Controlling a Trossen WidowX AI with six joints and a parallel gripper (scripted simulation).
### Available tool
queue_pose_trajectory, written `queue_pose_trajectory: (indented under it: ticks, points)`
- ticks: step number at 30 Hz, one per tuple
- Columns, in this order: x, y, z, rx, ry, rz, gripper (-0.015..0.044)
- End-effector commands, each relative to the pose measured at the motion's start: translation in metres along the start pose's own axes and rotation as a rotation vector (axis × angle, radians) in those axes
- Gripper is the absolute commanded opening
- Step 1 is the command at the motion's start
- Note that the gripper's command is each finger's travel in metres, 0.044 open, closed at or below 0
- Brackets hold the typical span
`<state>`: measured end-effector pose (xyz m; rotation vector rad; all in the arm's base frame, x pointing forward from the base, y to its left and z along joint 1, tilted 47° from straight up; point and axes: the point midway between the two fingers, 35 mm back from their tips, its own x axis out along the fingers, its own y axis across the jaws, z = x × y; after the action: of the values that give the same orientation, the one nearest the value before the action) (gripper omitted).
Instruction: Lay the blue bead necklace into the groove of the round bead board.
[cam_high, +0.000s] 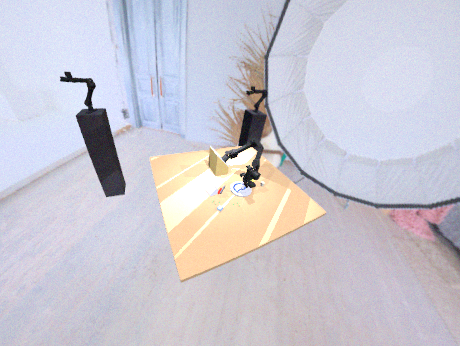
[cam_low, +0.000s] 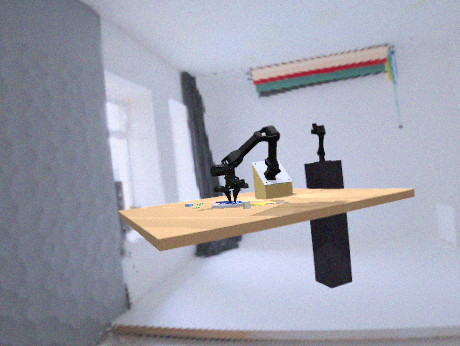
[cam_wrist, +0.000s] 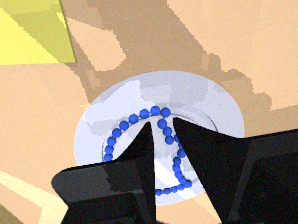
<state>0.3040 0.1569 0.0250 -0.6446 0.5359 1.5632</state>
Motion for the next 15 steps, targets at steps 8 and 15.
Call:
queue_pose_trajectory:
  ticks: [8,15]
  points:
    - [-0.0003,-0.0002,0.0004,-0.002,0.000,0.000,0.0000]
    - [-0.0003,-0.0002,0.0004,-0.002,0.000,0.000,0.0000]
